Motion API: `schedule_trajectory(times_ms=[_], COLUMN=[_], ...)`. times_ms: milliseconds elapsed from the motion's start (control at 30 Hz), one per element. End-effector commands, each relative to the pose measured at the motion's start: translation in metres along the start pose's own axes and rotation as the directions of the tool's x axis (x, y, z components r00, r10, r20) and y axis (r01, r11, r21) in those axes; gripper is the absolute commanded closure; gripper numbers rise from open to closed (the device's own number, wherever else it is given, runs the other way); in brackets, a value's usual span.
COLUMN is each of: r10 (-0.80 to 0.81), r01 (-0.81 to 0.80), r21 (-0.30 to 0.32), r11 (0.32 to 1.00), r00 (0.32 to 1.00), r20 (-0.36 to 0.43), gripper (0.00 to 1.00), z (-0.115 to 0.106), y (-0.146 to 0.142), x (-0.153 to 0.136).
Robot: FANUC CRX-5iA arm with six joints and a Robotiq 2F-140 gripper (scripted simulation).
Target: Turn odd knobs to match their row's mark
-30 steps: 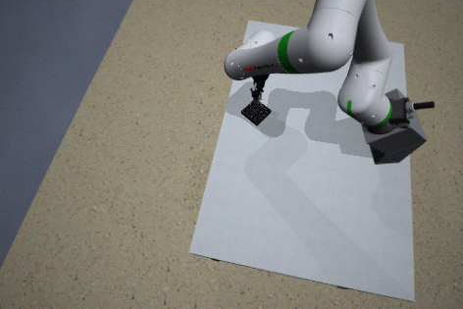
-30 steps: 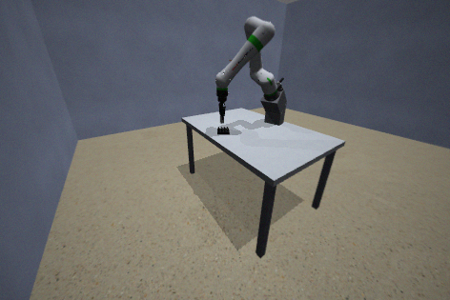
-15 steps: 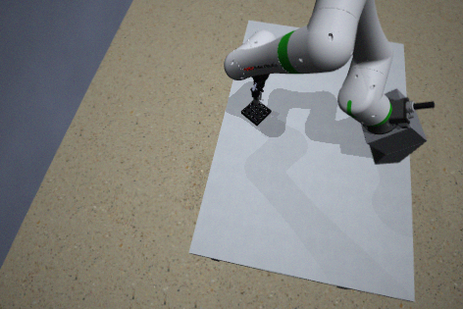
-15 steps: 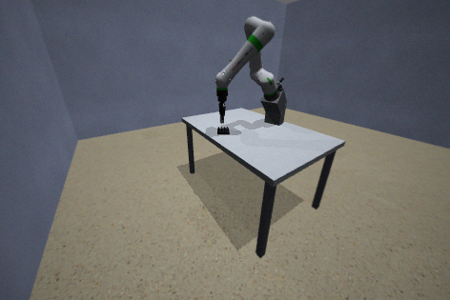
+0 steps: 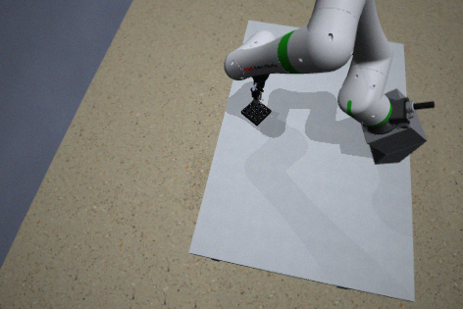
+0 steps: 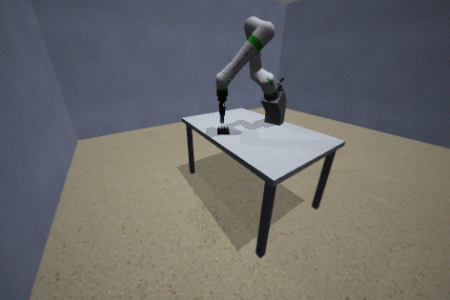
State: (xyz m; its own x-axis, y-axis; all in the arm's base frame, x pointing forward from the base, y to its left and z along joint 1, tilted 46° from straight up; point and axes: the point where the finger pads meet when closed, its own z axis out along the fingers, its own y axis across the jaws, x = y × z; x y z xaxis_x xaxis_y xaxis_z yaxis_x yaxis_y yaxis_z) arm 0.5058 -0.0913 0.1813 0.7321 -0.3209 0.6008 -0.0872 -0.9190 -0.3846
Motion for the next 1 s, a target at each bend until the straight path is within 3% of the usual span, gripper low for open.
schedule_trajectory(times_ms=[0,967], r10=[0.0,0.001], r01=[0.0,-0.001], r21=[0.0,0.001], r11=[1.0,1.0], r00=[1.0,1.0], r20=[0.0,0.0], gripper=[0.88,0.88], z=[0.0,0.024], y=[0.0,0.0], x=[0.0,0.001])
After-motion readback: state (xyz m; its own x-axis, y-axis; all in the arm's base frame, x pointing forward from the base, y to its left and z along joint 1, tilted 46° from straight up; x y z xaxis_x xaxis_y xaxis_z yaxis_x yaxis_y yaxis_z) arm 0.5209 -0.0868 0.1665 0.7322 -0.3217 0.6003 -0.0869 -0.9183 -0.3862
